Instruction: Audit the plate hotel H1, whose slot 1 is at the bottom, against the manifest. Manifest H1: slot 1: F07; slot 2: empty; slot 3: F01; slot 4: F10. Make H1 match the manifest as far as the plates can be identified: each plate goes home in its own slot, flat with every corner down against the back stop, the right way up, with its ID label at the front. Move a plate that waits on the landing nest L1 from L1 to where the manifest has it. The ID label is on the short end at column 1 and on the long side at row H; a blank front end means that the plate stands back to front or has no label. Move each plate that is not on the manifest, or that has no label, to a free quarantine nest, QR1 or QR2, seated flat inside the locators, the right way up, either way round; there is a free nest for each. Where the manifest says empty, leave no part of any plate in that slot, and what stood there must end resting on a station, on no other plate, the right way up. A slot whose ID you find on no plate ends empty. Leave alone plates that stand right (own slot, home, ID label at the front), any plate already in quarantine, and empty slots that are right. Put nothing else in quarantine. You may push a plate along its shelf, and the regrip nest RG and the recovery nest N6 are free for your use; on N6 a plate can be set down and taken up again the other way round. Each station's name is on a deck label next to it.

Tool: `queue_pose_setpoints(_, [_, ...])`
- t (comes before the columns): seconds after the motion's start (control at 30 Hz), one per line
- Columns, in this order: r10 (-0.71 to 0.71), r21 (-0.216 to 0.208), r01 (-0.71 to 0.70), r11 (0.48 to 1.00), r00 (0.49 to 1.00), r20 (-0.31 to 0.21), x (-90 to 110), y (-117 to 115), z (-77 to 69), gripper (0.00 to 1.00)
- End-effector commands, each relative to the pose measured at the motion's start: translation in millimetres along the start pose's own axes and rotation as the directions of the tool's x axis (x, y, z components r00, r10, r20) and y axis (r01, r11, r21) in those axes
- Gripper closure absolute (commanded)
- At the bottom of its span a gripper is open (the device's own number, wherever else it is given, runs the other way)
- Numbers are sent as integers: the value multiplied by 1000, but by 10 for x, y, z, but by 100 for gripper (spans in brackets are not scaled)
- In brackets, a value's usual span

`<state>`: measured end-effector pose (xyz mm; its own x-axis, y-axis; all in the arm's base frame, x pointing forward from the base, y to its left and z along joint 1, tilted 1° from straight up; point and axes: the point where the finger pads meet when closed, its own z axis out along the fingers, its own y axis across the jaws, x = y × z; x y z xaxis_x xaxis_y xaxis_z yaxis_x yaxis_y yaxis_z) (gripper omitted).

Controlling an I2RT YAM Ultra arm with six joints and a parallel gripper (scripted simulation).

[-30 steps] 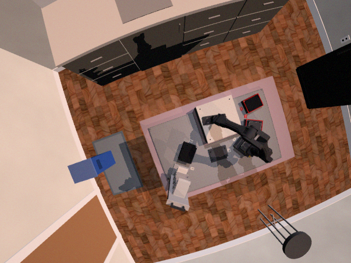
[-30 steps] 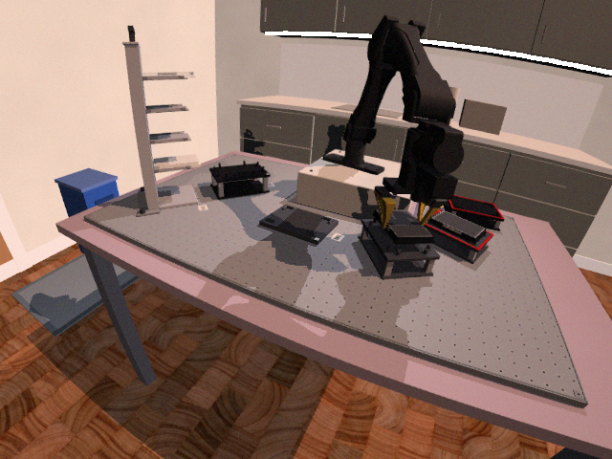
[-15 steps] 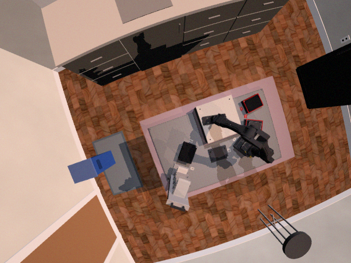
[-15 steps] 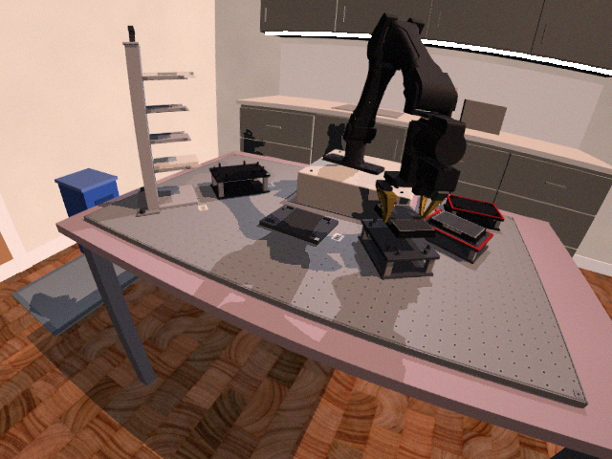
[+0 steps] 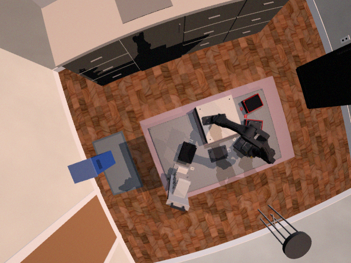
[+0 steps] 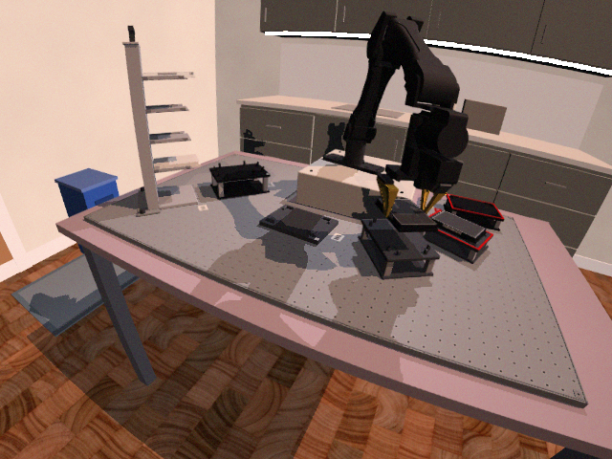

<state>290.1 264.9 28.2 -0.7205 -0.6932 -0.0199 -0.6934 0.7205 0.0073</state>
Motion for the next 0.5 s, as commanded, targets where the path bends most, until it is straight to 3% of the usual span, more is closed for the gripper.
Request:
queue_pose_setpoints(0.0, [2,0,-2,1000,1000,4,1,-1,-74,14])
queue_pose_setpoints(0.47, [2,0,-2,1000,1000,4,1,-1,-205,14])
